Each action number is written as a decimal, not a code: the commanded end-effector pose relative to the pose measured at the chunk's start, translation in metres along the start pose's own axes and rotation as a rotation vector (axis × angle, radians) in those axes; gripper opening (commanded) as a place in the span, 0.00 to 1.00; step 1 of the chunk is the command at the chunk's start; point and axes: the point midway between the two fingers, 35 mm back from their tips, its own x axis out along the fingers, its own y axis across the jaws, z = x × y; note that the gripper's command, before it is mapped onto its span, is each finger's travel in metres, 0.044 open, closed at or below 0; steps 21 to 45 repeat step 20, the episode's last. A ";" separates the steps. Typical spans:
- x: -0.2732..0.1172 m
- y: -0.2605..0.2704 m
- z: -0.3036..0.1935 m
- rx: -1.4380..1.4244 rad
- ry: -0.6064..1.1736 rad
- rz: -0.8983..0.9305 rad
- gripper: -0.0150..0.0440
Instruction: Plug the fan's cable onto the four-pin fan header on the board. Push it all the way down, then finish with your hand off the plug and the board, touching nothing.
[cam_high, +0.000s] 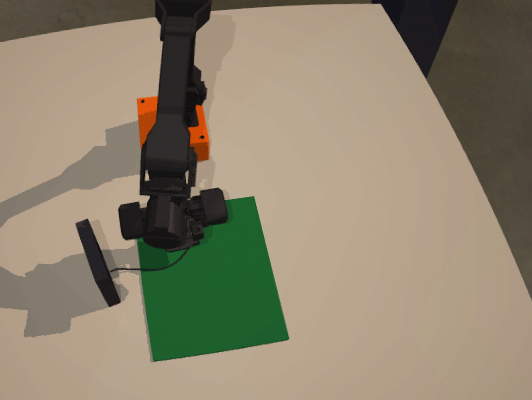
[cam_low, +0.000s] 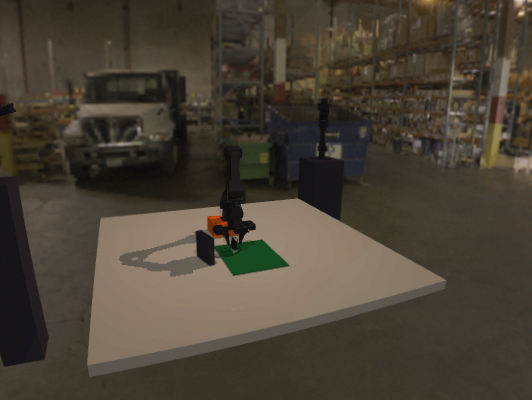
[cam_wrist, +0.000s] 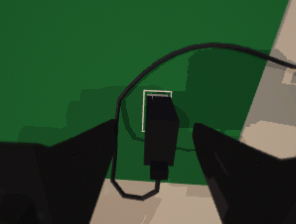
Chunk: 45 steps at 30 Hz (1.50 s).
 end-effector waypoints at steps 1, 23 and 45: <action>-0.044 -0.001 0.004 -0.001 -0.030 -0.004 0.69; -0.043 0.003 -0.117 0.000 -0.020 -0.004 0.69; -0.043 0.003 -0.117 0.000 -0.020 -0.004 0.69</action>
